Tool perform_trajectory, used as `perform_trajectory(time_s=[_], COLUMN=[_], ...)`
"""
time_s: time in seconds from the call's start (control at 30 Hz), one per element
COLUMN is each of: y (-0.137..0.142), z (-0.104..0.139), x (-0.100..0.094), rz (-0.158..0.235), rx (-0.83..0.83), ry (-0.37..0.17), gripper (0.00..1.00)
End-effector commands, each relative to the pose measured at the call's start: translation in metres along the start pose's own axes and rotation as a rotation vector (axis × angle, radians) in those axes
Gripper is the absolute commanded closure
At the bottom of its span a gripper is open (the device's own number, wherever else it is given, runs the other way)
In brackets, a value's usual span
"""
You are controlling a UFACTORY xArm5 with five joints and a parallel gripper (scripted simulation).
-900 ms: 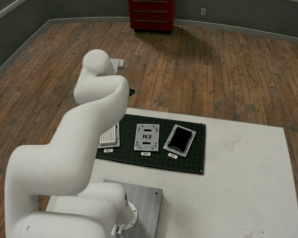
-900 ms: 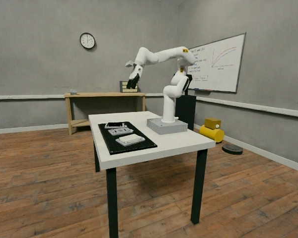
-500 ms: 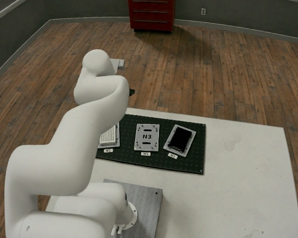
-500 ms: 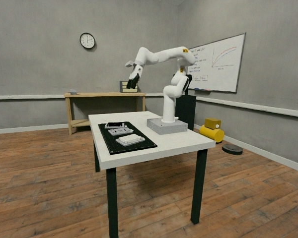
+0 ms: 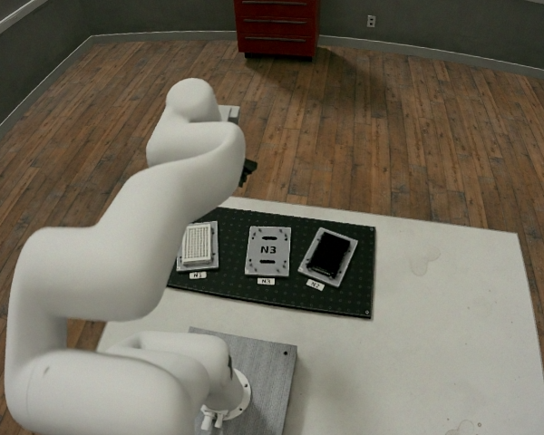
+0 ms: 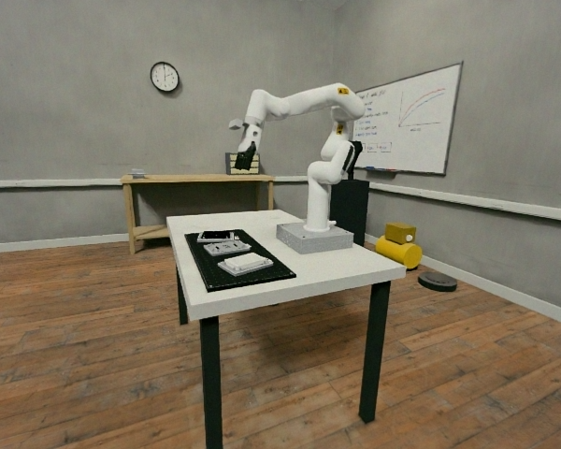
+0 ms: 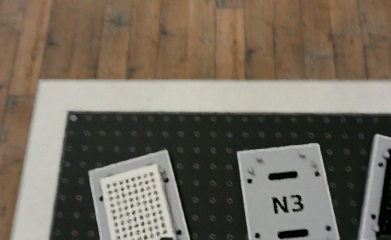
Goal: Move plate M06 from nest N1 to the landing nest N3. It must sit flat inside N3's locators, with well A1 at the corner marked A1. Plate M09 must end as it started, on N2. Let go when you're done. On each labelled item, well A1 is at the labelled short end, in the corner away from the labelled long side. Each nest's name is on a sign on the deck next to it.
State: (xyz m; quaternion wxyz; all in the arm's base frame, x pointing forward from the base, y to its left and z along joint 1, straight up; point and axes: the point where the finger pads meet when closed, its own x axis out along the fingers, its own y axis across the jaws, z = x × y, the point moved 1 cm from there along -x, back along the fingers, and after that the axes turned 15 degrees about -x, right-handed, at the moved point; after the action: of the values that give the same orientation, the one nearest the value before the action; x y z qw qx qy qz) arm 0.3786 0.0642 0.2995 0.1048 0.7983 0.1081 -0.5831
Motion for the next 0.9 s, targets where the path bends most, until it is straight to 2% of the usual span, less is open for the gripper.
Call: perform_trajectory(time_s=[0.0, 0.07, 0.2, 0.3, 0.37, 0.63, 0.87], y=[0.017, 0.025, 0.030, 0.043, 0.048, 0.071, 0.085], z=[0.000, 0.000, 0.001, 0.004, 0.005, 0.031, 0.048], x=[0.009, 0.015, 0.018, 0.026, 0.029, 0.049, 0.061], rz=[-0.001, -0.004, -0.004, -0.016, -0.016, -0.004, -0.003], rx=[0.009, 0.016, 0.016, 0.029, 0.029, 0.282, 0.298], ry=[-0.080, -0.133, -0.133, -0.217, -0.217, -0.303, -0.308], gripper=[0.00, 0.00, 0.00, 0.00, 0.00, 0.00, 0.00])
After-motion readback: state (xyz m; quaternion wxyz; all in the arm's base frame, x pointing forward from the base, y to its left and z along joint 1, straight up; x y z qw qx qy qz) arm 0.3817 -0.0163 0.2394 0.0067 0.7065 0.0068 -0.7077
